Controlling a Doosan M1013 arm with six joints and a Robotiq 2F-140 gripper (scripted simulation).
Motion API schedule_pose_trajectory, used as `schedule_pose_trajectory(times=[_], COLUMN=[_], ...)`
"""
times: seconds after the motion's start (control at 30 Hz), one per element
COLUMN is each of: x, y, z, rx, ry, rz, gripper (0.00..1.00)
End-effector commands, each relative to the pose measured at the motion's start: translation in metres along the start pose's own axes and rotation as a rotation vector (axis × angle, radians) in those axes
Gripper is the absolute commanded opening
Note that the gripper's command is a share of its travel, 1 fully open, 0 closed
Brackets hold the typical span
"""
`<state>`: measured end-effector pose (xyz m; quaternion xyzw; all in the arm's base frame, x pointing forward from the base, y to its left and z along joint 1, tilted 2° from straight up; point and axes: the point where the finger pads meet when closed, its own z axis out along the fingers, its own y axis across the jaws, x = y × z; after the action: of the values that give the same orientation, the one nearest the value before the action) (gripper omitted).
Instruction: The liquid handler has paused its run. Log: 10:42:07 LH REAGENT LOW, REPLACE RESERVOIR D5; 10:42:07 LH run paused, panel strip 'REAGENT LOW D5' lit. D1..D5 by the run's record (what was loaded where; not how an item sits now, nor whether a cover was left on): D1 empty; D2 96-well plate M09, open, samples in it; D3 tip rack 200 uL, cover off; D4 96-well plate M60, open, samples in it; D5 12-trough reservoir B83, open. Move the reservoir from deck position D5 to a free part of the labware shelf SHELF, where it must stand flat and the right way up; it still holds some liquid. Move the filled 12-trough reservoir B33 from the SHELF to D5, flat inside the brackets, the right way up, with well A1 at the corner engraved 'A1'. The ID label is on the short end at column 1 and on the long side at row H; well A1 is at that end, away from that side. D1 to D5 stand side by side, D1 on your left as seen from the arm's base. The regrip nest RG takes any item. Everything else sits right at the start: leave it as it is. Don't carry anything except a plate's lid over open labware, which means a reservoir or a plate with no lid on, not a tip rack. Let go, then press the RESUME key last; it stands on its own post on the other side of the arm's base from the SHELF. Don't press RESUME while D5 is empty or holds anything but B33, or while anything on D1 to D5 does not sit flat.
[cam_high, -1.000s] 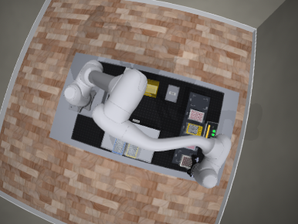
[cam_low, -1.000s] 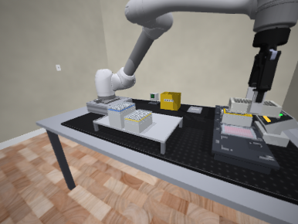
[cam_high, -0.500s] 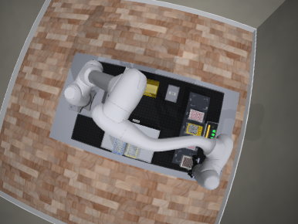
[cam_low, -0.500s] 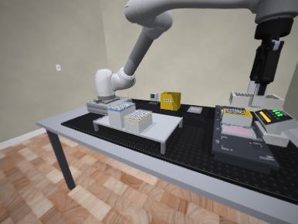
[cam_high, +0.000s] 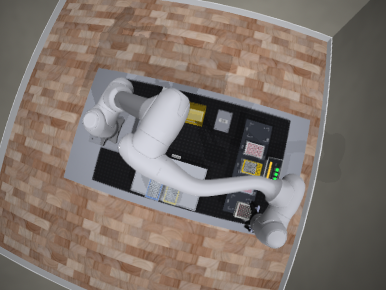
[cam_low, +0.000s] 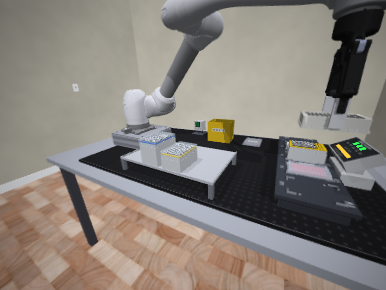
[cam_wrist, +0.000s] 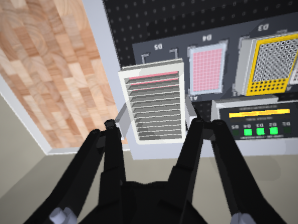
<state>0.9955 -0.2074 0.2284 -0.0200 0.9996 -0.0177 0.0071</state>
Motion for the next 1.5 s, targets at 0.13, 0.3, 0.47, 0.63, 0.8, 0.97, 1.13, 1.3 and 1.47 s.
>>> schedule_pose_trajectory(times=[0.13,0.3,0.47,0.63,0.8,0.97,1.13,1.3,1.47], x=[-0.002,-0.002,-0.002,-0.002,-0.002,-0.002,-0.002,-0.002,-0.002], y=[0.004,0.004,0.003,0.003,0.003,0.003,0.003,0.003,0.003], z=[-0.021,-0.026,-0.034,-0.035,-0.035,-0.035,-0.035,-0.035,-0.035], rx=[-0.005,-0.005,-0.005,-0.005,-0.005,-0.005,-0.005,-0.005,-0.005], ry=[-0.01,-0.01,-0.01,-0.01,-0.01,-0.01,-0.01,-0.01,-0.01], rz=[-0.002,-0.002,-0.002,-0.002,-0.002,-0.002,-0.002,-0.002,-0.002], gripper=[0.0,0.0,0.0,0.0,0.0,0.0,0.0,0.0,0.0])
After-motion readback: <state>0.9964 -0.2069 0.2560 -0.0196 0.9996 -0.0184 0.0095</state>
